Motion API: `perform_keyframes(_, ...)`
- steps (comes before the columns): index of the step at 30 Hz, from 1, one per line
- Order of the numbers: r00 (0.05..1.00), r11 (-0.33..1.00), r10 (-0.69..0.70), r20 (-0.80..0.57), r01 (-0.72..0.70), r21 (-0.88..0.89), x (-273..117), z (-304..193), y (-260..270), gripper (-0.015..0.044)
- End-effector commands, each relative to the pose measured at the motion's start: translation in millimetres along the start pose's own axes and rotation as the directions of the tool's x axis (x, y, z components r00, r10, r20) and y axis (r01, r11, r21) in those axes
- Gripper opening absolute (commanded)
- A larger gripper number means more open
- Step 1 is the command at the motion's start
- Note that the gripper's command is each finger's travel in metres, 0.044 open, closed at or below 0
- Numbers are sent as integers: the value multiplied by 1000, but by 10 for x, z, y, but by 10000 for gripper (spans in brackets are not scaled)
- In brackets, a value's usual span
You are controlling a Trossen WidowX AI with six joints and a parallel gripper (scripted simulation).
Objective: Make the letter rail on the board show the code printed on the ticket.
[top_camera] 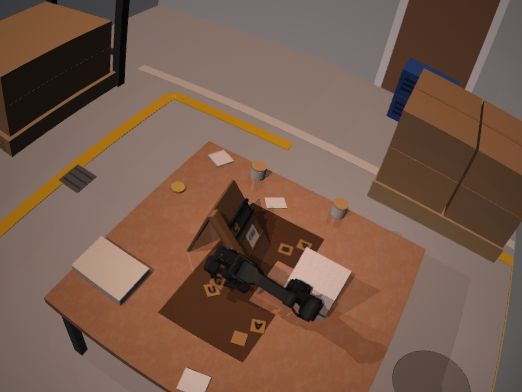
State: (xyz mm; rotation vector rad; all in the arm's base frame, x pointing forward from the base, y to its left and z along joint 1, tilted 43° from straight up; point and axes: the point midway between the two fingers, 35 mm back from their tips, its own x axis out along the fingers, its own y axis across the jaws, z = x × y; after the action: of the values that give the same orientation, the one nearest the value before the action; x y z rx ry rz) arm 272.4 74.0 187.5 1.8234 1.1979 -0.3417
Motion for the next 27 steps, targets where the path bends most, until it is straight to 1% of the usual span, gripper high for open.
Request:
perform_keyframes(1,998,999,35,57,-35,-1,-30,187,82,0)
perform_keyframes(3,995,999,41,92,-42,6,-28,304,82,0)
perform_keyframes(8,993,998,59,102,-56,-34,-84,396,178,0)
perform_keyframes(27,970,967,197,145,-168,-193,-560,714,633,0)
